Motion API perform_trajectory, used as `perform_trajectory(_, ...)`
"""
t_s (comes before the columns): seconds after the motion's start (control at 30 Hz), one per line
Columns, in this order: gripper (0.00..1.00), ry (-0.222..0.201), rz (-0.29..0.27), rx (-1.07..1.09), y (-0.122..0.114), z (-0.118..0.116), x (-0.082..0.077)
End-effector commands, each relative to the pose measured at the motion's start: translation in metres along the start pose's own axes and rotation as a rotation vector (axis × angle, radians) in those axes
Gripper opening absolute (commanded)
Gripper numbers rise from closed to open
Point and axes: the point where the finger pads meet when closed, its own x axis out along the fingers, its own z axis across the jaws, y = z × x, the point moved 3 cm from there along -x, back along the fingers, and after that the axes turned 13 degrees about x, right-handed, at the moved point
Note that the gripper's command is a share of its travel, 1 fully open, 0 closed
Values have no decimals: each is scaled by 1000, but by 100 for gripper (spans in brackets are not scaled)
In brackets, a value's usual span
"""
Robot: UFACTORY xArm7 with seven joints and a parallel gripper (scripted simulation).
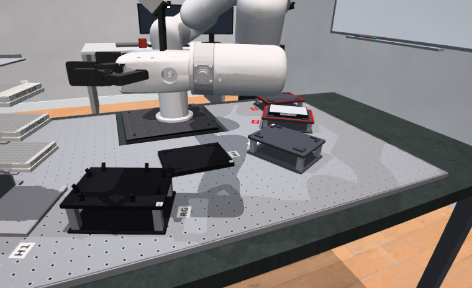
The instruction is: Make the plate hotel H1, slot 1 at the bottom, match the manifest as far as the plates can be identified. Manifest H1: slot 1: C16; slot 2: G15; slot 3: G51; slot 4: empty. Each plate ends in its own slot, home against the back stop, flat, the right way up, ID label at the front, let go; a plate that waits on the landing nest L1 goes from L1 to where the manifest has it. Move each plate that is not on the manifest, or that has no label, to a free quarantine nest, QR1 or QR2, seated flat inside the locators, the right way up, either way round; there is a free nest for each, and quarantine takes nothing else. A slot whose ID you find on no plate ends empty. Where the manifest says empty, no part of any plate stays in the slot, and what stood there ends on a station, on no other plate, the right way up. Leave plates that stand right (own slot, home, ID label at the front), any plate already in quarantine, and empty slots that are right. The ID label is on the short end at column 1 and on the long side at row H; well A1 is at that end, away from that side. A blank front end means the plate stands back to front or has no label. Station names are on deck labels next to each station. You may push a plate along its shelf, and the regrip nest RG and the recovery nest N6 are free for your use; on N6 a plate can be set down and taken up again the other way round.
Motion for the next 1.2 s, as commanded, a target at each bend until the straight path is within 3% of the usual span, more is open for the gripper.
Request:
perform_trajectory(0.0, 100, 1, -1, 3, 6, -2, 8)
perform_trajectory(0.97, 100, 1, -1, 3, 42, -8, 70)
perform_trajectory(1.17, 100, 1, -1, 3, 42, -8, 70)
